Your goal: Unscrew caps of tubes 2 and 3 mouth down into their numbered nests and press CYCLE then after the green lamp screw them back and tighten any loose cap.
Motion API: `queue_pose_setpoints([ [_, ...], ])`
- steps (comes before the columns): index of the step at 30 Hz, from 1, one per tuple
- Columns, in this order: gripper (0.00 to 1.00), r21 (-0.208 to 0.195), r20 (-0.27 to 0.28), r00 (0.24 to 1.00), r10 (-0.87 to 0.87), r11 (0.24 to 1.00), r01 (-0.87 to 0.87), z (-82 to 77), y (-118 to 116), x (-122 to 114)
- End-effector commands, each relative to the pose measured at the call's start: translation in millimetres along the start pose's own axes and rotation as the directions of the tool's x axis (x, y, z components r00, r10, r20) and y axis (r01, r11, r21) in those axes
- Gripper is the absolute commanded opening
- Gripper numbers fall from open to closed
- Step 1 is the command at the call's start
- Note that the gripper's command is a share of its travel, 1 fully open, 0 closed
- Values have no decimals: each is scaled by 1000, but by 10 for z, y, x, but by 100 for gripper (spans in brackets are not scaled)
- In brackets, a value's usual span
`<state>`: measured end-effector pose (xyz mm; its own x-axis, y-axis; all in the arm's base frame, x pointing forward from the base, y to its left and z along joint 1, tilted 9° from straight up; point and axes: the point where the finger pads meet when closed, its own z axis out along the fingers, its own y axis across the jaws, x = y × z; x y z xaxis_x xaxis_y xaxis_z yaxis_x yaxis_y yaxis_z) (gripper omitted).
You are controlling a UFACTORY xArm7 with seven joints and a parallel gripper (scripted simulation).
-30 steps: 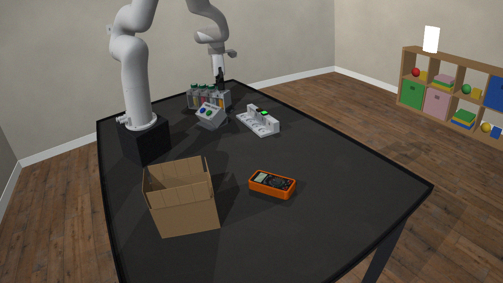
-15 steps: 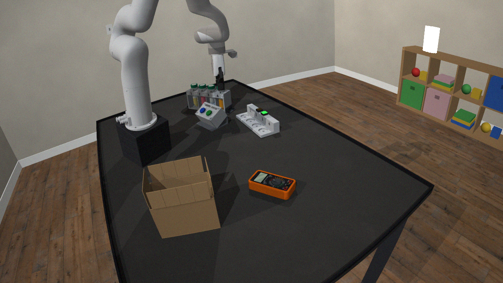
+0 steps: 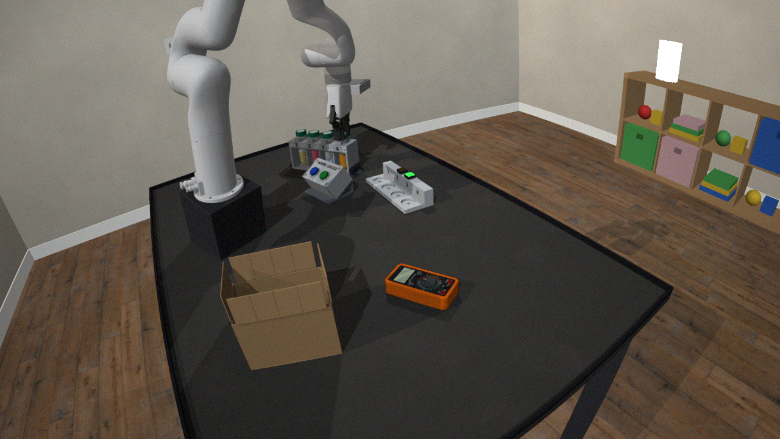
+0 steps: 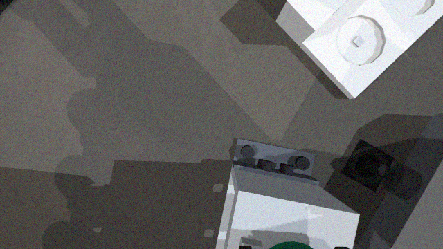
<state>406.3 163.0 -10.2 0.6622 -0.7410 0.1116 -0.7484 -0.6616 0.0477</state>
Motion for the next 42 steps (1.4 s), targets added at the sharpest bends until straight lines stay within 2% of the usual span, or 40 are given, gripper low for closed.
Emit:
queue_pose_setpoints([
  [1, 0, 11, -29, 962, 272, 962, -272, -11, -17, -3],
  [3, 0, 11, -29, 962, 272, 962, -272, -11, -17, -3],
  [7, 0, 16, -27, 888, 458, 889, -458, -9, -17, -3],
  [17, 0, 26, -16, 585, 811, 586, -810, -6, -17, -3],
  [24, 0, 26, -16, 585, 811, 586, -810, -6, -17, -3],
  [25, 46, 26, -16, 585, 811, 586, -810, -6, -17, -3],
  [37, 46, 26, -16, 585, 811, 586, -810, -6, -17, -3],
  [42, 46, 26, -16, 585, 811, 586, -810, -156, -17, -8],
])
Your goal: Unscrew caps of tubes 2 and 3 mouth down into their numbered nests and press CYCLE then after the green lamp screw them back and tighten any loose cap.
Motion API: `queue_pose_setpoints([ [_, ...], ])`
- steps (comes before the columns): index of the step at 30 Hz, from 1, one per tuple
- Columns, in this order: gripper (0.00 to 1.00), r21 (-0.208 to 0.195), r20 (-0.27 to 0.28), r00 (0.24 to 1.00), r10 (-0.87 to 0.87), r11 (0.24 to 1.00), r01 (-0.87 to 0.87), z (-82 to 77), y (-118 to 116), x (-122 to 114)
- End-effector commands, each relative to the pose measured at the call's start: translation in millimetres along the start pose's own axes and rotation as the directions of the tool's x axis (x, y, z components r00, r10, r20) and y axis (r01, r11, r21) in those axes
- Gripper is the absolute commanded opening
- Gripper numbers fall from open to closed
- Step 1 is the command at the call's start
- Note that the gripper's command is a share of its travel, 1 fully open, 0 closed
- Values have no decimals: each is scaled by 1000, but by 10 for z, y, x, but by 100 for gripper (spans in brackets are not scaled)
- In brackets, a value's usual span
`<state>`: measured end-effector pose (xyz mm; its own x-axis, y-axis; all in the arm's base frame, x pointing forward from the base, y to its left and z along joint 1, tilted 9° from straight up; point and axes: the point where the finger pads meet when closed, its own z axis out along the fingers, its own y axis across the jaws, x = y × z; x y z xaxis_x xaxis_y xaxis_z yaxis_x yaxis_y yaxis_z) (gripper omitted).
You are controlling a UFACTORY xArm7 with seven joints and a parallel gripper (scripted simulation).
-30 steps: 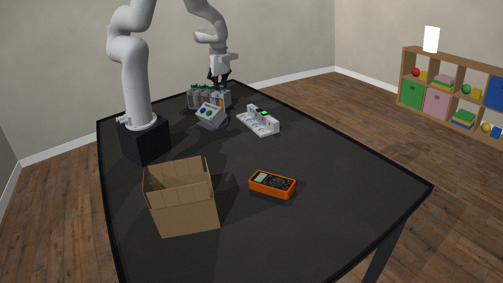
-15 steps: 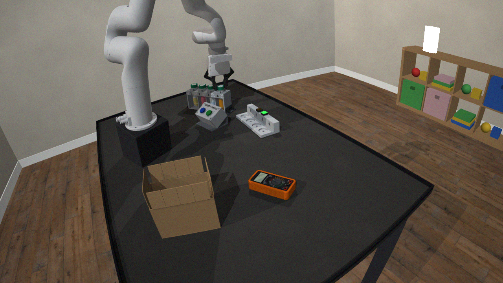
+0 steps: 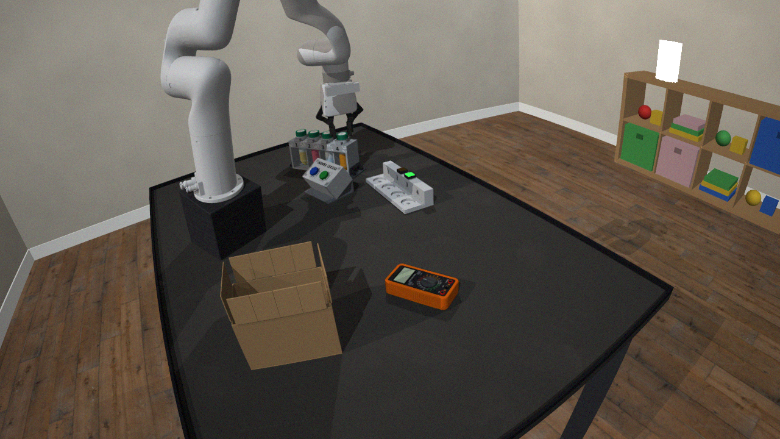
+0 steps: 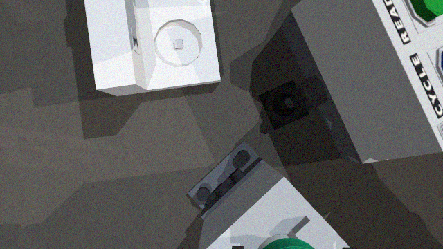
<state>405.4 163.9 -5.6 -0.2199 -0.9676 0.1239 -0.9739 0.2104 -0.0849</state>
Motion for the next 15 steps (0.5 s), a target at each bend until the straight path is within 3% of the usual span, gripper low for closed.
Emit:
queue_pose_setpoints([
  [1, 46, 4, 4, 1000, 0, 1000, 0, -139, -14, -14],
  [10, 46, 4, 4, 1000, 0, 1000, 0, -409, -14, -14],
  [14, 46, 4, 4, 1000, 0, 1000, 0, -419, -14, -14],
  [15, 0, 4, 3, 997, -83, 997, 83, -419, 30, 57],
])
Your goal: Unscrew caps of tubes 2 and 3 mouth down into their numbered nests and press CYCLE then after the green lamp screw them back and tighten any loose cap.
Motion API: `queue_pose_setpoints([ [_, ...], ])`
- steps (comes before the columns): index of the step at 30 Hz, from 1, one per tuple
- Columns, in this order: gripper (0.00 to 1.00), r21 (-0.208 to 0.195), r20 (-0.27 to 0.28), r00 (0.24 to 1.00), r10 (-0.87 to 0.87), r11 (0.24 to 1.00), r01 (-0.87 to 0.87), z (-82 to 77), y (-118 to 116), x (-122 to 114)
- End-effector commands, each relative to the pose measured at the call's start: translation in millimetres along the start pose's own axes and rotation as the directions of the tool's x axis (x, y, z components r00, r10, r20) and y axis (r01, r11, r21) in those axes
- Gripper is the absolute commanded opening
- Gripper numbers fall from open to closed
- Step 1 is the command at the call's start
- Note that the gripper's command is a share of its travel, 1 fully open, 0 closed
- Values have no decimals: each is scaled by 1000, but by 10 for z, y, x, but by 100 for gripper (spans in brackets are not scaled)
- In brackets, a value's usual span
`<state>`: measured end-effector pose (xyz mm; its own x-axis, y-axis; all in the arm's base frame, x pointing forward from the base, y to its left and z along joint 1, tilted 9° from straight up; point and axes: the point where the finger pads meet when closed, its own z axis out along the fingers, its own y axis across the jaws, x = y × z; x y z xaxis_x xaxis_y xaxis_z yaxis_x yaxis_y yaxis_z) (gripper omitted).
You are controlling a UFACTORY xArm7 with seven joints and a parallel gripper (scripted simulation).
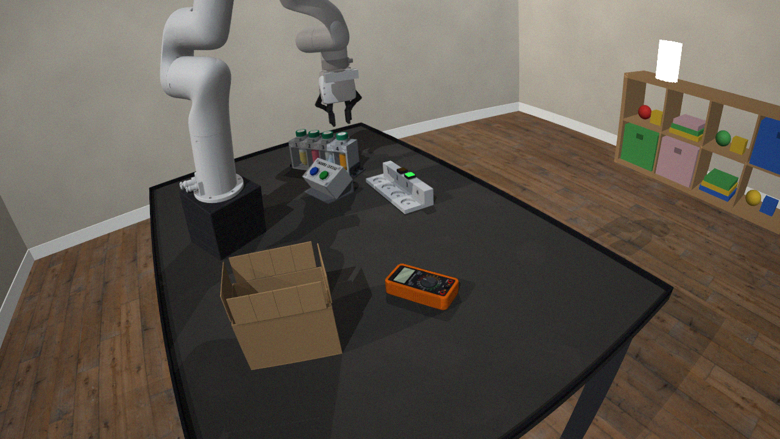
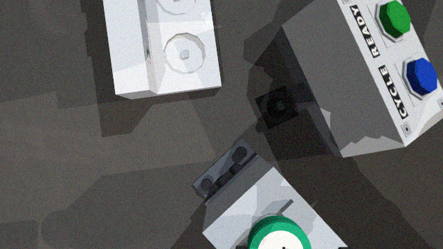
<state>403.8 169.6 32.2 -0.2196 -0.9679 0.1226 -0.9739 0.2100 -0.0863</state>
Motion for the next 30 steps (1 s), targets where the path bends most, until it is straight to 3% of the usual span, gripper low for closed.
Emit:
queue_pose_setpoints([
  [1, 0, 3, 2, 986, -166, 986, 166, -35, 79, 132],
  [6, 0, 3, 0, 911, -413, 911, 413, -33, 244, 400],
  [8, 0, 3, 1, 903, -429, 903, 429, -33, 309, 505],
  [14, 0, 3, 1, 903, -429, 903, 429, -32, 309, 505],
  [30, 0, 2, 0, 903, -429, 903, 429, 470, 849, 1378],
])
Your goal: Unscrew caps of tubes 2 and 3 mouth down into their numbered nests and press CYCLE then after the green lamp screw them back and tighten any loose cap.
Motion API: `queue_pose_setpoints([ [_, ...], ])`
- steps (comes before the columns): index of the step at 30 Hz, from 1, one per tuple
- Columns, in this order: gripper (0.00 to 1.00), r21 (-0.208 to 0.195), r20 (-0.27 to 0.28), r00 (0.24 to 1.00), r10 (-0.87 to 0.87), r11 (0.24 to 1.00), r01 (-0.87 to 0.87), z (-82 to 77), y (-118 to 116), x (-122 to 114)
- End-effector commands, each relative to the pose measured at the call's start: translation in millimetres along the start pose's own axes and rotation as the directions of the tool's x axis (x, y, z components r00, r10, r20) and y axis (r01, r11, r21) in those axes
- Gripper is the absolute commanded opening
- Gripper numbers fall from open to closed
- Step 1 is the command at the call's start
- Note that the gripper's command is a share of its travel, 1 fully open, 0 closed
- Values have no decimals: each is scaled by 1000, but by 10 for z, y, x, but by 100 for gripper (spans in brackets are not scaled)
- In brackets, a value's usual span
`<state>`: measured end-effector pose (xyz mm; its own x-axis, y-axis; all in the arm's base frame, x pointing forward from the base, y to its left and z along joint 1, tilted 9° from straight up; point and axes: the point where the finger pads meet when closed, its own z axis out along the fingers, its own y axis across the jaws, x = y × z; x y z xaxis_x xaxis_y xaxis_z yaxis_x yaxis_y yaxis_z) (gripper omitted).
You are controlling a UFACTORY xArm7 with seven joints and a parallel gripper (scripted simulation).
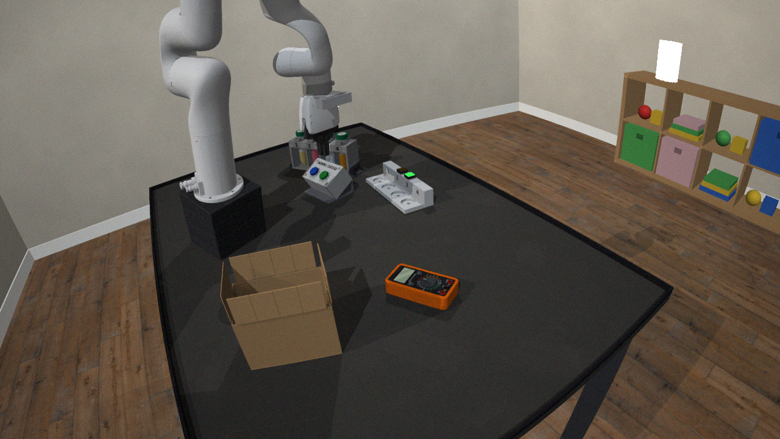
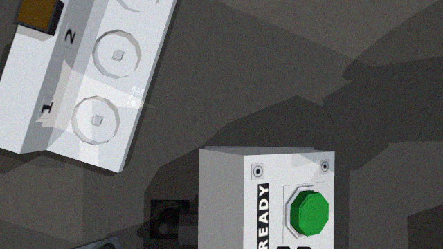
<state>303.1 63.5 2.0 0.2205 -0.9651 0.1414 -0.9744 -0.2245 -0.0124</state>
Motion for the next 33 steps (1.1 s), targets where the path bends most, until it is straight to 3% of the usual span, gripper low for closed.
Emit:
queue_pose_setpoints([
  [1, 0, 15, -6, 1000, 1, 1000, 0, 83, 130, 123],
  [11, 0, 15, -6, 1000, 1, 1000, 0, 133, 213, 178],
  [19, 0, 15, -6, 1000, 1, 1000, 0, 313, 212, 179],
  [33, 0, 15, -6, 1000, 1, 1000, 0, 317, 212, 179],
])
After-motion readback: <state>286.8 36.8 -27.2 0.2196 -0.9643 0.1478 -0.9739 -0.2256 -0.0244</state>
